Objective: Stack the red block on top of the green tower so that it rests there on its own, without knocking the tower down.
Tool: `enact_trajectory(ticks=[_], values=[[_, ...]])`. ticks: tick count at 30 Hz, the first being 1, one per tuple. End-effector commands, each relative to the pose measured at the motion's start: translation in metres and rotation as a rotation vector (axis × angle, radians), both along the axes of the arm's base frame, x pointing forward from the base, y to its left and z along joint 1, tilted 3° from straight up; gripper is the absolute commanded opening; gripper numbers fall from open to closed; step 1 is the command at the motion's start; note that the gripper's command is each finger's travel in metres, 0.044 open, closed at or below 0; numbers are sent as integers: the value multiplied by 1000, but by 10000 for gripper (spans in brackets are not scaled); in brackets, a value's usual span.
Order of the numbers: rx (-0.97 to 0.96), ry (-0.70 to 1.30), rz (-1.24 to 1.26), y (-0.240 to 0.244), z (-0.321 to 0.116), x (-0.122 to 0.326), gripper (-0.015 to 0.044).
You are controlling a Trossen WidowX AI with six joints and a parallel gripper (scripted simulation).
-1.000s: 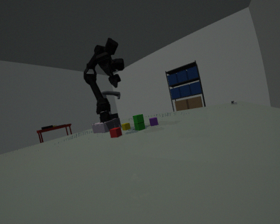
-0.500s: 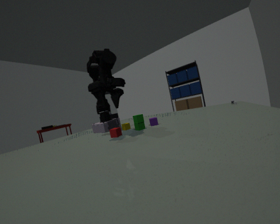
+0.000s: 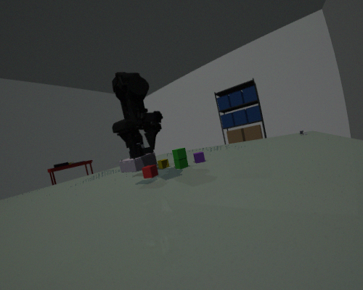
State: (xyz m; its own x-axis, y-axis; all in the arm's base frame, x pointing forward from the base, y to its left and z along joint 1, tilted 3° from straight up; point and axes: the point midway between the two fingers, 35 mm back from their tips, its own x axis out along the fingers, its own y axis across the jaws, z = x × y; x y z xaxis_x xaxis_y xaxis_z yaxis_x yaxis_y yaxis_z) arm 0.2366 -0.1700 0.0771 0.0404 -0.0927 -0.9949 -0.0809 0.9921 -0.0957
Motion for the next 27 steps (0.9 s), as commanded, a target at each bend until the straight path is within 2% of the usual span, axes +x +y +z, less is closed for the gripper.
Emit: enact_trajectory(ticks=[1,27], values=[[18,17,-4,2,-33,-3,440],[18,17,-4,0,-67,-1,440]])
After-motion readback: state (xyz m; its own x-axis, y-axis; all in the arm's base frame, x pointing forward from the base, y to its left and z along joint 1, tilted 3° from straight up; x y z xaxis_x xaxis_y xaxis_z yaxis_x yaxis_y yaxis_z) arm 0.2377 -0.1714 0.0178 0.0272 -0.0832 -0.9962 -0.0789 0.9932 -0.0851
